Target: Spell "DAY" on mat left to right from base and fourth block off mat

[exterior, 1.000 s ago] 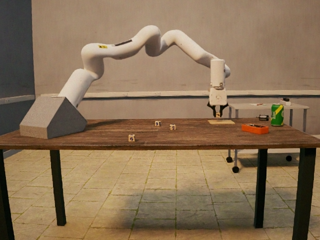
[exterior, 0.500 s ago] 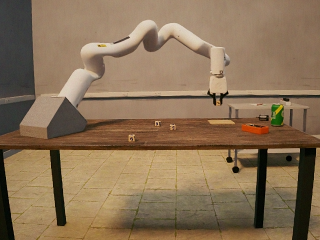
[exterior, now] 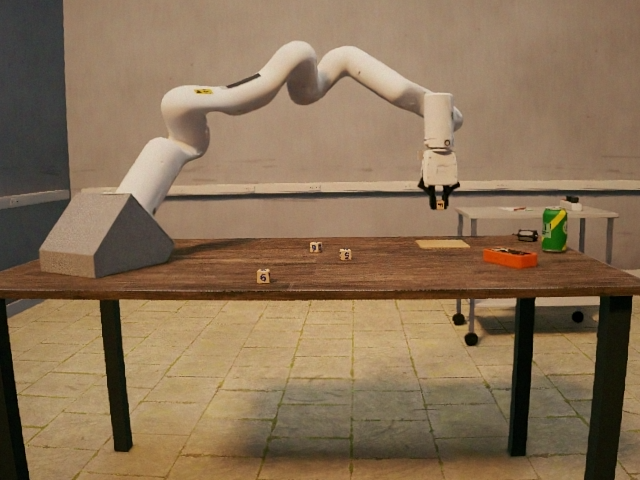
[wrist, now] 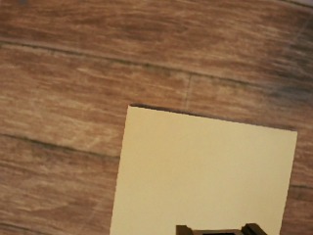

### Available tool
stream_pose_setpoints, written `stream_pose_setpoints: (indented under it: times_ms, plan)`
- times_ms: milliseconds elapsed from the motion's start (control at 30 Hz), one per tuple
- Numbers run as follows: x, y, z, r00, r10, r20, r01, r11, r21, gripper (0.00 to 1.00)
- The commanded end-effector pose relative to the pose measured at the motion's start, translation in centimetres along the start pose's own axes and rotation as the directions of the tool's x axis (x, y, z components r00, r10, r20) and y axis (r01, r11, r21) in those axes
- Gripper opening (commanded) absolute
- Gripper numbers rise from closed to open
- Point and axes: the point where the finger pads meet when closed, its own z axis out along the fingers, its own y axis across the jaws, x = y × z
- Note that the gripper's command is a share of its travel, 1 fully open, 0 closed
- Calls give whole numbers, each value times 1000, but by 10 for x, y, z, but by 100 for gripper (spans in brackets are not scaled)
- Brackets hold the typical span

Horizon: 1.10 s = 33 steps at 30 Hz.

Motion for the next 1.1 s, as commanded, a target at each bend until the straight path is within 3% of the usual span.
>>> stream_pose_setpoints:
  times_ms: [0, 600, 833, 1067]
  plan:
    - [-3, 9, -2, 994, -108, -2, 108, 994, -2, 23]
    - [-3, 9, 2, 994, -111, -3, 111, 994, -2, 23]
    - [-3, 10, 16, 994, -111, -4, 111, 994, -2, 23]
    - [-3, 10, 50, 994, -111, -4, 111, 994, -2, 23]
